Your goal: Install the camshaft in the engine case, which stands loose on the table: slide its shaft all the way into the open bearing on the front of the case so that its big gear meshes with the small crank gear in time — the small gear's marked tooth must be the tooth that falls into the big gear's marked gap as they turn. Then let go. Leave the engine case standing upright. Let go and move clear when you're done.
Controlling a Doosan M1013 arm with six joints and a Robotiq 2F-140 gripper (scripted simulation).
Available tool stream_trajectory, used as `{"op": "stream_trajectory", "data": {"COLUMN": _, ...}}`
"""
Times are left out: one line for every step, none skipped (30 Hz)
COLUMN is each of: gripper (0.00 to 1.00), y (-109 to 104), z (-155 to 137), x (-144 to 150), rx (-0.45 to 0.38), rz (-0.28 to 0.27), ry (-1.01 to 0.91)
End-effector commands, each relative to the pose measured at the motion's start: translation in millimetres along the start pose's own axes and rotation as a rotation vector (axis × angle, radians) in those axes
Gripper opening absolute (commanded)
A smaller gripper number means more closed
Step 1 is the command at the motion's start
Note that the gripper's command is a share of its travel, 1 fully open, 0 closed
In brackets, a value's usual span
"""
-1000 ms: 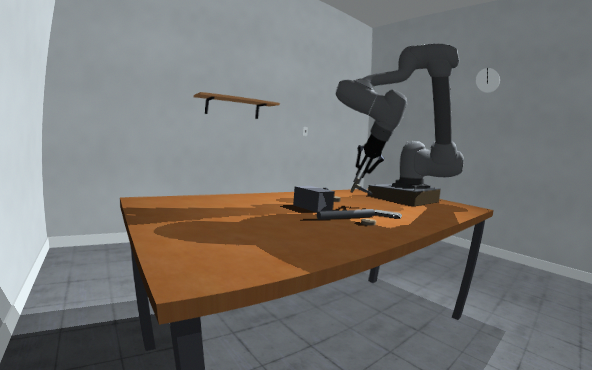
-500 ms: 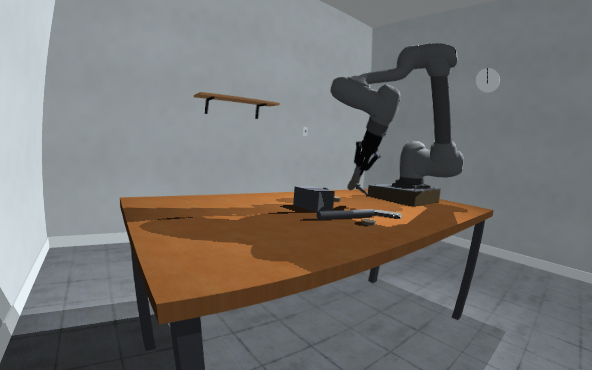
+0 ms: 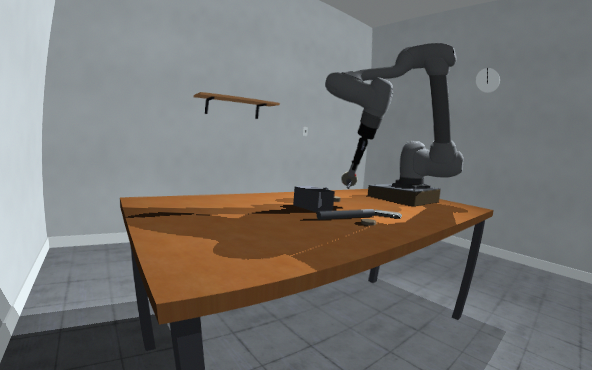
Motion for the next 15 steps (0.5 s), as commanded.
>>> {"op": "stream_trajectory", "data": {"gripper": 0.05, "y": -5.7, "z": -3.6, "x": -0.2, "rx": -0.03, "rz": -0.031, "ry": 0.276}}
{"op": "stream_trajectory", "data": {"gripper": 0.05, "y": -6.1, "z": -3.8, "x": -0.7, "rx": -0.033, "rz": -0.038, "ry": 0.341}}
{"op": "stream_trajectory", "data": {"gripper": 0.05, "y": -6.3, "z": -3.7, "x": -1.3, "rx": -0.037, "rz": -0.046, "ry": 0.407}}
{"op": "stream_trajectory", "data": {"gripper": 0.05, "y": -6.5, "z": -3.4, "x": -1.8, "rx": -0.041, "rz": -0.053, "ry": 0.473}}
{"op": "stream_trajectory", "data": {"gripper": 0.05, "y": -6.5, "z": -2.9, "x": -2.2, "rx": -0.046, "rz": -0.061, "ry": 0.539}}
{"op": "stream_trajectory", "data": {"gripper": 0.05, "y": -6.5, "z": -2.9, "x": -2.2, "rx": -0.046, "rz": -0.061, "ry": 0.539}}
{"op": "stream_trajectory", "data": {"gripper": 0.05, "y": -6.5, "z": -2.9, "x": -2.2, "rx": -0.046, "rz": -0.061, "ry": 0.539}}
{"op": "stream_trajectory", "data": {"gripper": 0.05, "y": -6.4, "z": -0.4, "x": -2.7, "rx": -0.066, "rz": -0.079, "ry": 0.703}}
{"op": "stream_trajectory", "data": {"gripper": 0.05, "y": -6.3, "z": 0.4, "x": -2.6, "rx": -0.073, "rz": -0.083, "ry": 0.74}}
{"op": "stream_trajectory", "data": {"gripper": 0.05, "y": -6.4, "z": 0.4, "x": -2.6, "rx": -0.073, "rz": -0.083, "ry": 0.74}}
{"op": "stream_trajectory", "data": {"gripper": 0.05, "y": -6.3, "z": 0.4, "x": -2.6, "rx": -0.073, "rz": -0.083, "ry": 0.74}}
{"op": "stream_trajectory", "data": {"gripper": 0.05, "y": -6.3, "z": 0.5, "x": -2.6, "rx": -0.073, "rz": -0.083, "ry": 0.74}}
{"op": "stream_trajectory", "data": {"gripper": 0.05, "y": -6.2, "z": 0.5, "x": -2.6, "rx": -0.073, "rz": -0.083, "ry": 0.74}}
{"op": "stream_trajectory", "data": {"gripper": 0.05, "y": -6.0, "z": 0.5, "x": -2.5, "rx": -0.073, "rz": -0.083, "ry": 0.74}}
{"op": "stream_trajectory", "data": {"gripper": 0.05, "y": -5.7, "z": 0.6, "x": -2.3, "rx": -0.073, "rz": -0.083, "ry": 0.74}}
Point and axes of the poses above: the point where the finger pads meet when closed, its own y axis out along the fingers, its own x axis across the jaws, z = x × y, the point moved 10 cm from there along -y, back along the fingers, and after that the axes turned 5 degrees about -y, right-handed, at the moved point
